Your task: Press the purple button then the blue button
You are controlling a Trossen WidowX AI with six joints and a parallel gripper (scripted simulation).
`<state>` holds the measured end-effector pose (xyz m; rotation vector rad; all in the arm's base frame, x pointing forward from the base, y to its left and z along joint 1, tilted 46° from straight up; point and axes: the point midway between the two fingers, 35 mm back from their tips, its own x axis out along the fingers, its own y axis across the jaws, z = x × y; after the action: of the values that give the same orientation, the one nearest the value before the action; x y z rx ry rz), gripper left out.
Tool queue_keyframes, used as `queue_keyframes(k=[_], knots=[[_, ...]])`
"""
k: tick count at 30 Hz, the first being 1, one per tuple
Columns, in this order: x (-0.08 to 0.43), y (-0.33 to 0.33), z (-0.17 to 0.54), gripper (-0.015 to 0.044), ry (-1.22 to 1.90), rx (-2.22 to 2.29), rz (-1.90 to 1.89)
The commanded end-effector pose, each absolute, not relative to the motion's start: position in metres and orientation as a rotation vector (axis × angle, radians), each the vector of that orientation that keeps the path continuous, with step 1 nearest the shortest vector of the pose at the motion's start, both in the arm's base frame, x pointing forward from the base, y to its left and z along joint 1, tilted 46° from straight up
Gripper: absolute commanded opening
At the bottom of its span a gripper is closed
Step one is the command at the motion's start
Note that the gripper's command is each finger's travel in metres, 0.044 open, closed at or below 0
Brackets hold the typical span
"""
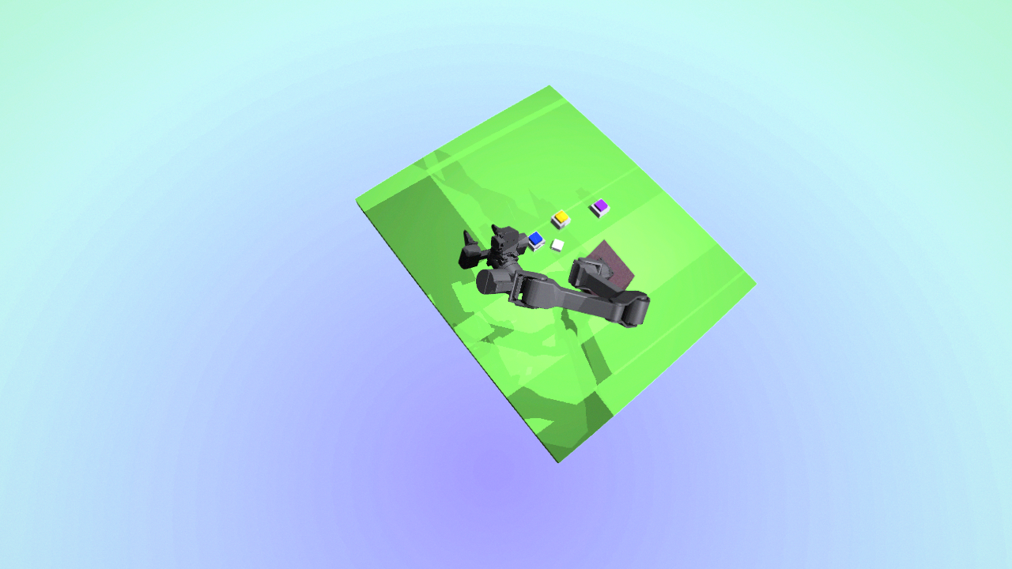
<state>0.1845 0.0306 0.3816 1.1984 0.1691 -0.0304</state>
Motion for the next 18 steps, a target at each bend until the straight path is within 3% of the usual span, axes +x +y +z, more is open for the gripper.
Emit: queue_keyframes(k=[1,9,18], knots=[[0.186,0.031,0.38,0.04,0.174,1.185,-0.037],[0.264,0.022,0.313,0.04,0.484,0.654,-0.254],[0.321,-0.042,0.202,0.04,1.001,0.243,-0.296]])
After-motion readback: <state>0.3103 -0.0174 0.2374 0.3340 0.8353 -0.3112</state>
